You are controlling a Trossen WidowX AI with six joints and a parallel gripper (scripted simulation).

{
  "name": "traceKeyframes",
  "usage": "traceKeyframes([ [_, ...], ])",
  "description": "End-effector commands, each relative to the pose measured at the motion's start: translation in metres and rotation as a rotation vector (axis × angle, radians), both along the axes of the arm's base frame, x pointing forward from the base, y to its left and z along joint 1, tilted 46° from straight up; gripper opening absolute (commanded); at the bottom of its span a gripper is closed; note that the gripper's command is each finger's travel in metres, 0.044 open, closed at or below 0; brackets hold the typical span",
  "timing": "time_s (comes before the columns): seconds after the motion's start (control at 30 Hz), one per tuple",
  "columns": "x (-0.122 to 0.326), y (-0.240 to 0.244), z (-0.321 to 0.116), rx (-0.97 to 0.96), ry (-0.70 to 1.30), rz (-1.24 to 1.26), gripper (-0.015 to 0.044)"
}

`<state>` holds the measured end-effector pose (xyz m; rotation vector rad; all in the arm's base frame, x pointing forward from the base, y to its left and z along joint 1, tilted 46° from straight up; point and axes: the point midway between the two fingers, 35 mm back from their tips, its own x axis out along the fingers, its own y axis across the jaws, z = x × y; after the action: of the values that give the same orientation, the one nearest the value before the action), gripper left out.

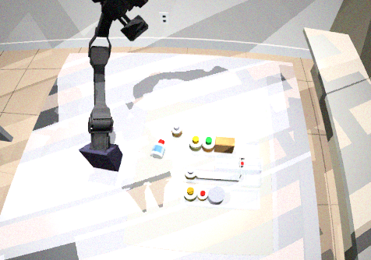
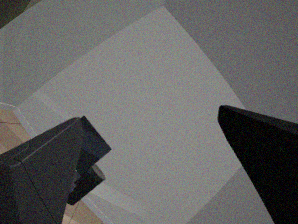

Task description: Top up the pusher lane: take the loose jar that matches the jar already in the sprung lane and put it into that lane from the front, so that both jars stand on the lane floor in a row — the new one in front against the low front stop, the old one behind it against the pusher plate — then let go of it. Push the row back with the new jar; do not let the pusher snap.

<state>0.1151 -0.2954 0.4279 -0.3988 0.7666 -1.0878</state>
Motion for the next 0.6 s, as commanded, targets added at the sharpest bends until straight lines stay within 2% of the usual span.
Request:
traceKeyframes([
  [0.0, 0.002, 0.000, -0.002, 0.007, -0.002, 0.008, 0.0426],
  [0.03, 0.009, 0.001, -0.007, 0.026, -0.007, 0.031, 0.0440],
  [0.27, 0.096, 0.030, -0.082, 0.322, -0.057, 0.323, 0.0440],
  [0.57, 0.177, 0.125, -0.176, 0.792, -0.051, 0.623, 0.0440],
])
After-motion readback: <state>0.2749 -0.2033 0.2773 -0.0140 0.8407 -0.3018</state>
